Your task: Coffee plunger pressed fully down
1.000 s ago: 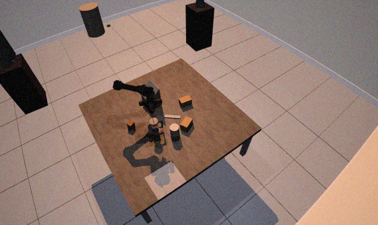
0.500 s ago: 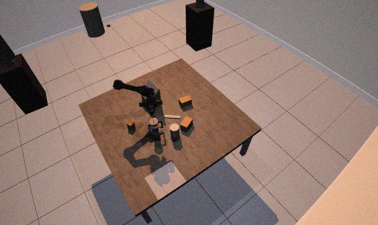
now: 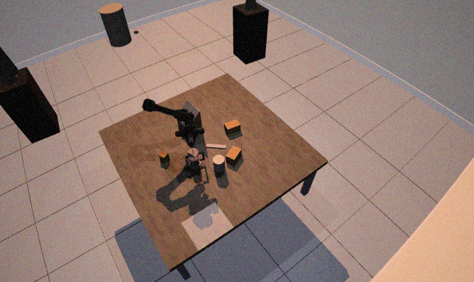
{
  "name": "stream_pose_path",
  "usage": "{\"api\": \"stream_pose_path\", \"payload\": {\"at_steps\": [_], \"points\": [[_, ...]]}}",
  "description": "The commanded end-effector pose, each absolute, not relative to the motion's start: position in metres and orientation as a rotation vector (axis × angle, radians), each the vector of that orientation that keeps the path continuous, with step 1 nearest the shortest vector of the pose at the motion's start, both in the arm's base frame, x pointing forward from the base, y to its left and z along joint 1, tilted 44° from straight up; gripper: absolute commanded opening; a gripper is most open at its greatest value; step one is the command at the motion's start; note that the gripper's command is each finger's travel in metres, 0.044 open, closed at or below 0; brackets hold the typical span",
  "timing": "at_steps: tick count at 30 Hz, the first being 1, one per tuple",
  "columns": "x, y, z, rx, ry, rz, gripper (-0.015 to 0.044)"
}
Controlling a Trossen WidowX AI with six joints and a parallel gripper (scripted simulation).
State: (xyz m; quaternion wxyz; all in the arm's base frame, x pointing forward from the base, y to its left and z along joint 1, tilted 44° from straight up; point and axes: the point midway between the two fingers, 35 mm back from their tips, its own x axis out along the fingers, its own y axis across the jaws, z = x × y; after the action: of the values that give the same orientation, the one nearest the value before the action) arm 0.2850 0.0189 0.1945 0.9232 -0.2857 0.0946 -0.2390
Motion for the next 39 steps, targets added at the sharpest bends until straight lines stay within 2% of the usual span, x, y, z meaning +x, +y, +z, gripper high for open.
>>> {"api": "stream_pose_path", "payload": {"at_steps": [1,39], "points": [[0.286,0.011,0.179,-0.605,0.224,-0.493,0.0123],[0.306,-0.025,0.152,-0.611,0.215,-0.496,0.0123]]}}
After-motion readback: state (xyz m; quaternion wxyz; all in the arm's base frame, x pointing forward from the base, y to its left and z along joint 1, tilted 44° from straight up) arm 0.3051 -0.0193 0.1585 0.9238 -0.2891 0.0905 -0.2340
